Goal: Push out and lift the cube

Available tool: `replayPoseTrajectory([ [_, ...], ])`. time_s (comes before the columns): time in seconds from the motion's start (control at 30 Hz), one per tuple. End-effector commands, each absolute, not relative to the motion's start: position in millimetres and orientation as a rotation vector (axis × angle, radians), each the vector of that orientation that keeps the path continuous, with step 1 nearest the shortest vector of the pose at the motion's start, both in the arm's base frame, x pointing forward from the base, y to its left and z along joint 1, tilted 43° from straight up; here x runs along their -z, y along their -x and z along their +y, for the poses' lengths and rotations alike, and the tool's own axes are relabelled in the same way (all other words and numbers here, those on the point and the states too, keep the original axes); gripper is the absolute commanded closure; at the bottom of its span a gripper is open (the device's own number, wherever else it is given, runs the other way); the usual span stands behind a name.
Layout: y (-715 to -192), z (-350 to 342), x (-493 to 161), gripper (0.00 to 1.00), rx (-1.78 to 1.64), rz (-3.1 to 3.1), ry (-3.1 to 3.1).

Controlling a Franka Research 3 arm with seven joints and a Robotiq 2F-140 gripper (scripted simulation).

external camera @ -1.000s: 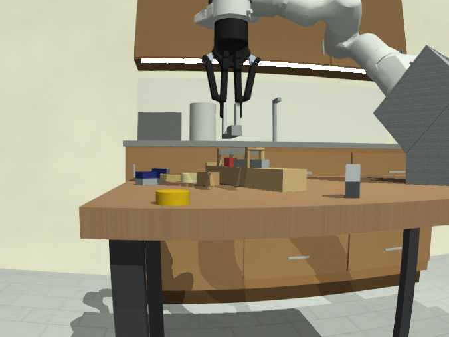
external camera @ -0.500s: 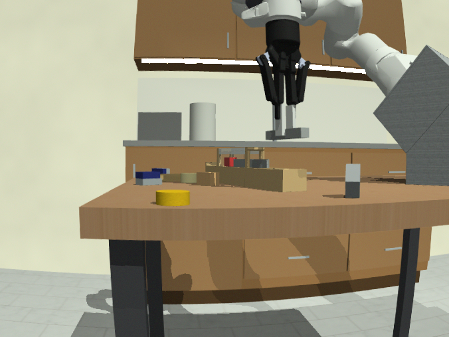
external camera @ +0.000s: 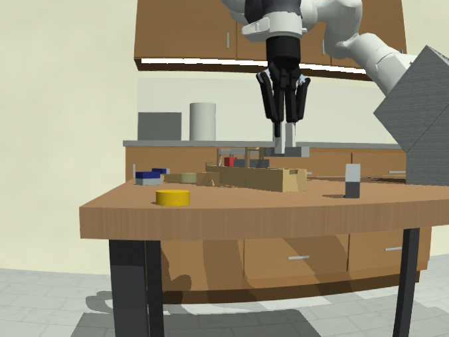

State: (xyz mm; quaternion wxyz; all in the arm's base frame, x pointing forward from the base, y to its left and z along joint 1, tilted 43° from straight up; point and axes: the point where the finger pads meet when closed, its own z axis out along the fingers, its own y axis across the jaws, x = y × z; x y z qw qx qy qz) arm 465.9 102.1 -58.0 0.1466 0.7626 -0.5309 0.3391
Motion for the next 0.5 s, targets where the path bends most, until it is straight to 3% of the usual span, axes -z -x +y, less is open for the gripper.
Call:
replayPoseTrajectory([
  [0.0, -469.7, 101.6, 62.3, 1.0, -0.981, -1.538, -2.201],
  [0.47, -476.5, 91.0, 75.7, 1.0, -0.981, -1.538, -2.201],
])
